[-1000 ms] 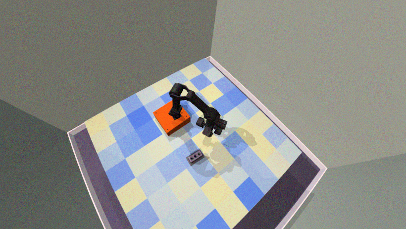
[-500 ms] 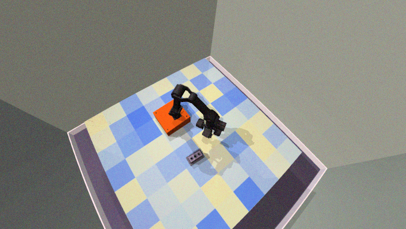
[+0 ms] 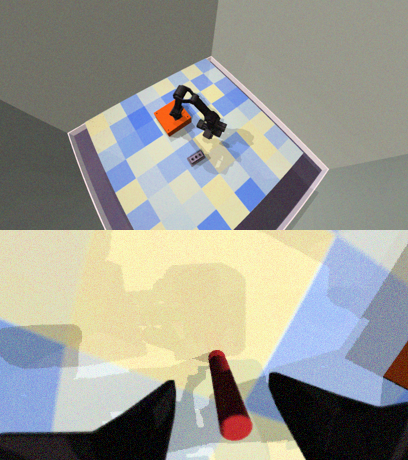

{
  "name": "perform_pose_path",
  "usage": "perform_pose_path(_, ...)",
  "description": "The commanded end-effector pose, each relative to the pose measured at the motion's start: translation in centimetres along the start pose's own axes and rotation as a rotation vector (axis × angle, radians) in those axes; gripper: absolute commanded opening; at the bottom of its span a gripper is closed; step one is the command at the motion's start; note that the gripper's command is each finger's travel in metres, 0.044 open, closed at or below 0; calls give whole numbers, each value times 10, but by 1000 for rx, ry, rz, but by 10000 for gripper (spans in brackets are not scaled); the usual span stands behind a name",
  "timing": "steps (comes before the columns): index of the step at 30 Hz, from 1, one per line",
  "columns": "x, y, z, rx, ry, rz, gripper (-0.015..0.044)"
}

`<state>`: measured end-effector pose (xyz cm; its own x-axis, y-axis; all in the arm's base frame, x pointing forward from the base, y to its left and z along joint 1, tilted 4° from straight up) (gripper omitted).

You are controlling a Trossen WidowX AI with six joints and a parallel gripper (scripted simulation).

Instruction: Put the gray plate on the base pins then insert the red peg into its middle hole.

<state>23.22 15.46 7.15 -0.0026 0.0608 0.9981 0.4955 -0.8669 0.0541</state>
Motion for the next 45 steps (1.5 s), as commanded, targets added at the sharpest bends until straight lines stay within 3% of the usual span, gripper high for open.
perform_pose_path(1, -1, 0, 0, 4, -1, 1, 151)
perform_pose_path(5, -1, 0, 0, 4, -1, 1, 46)
perform_pose_path(12, -1, 0, 0, 4, -1, 1, 0)
perform_pose_path(42, 80, -1, 8, 4, 0, 1, 0)
perform_pose_path(45, 72, 3, 9, 9, -3, -1, 0)
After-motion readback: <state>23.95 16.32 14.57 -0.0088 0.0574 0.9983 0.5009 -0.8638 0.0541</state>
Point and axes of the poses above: the point midway between the two fingers, 35 mm back from their tips, its own x axis back along the fingers, its own z axis across the jaws, y = z × x, the point moved 9 cm from there along x, back along the fingers, and after that the axes turned 3 degrees about -x, right-handed, at the moved point
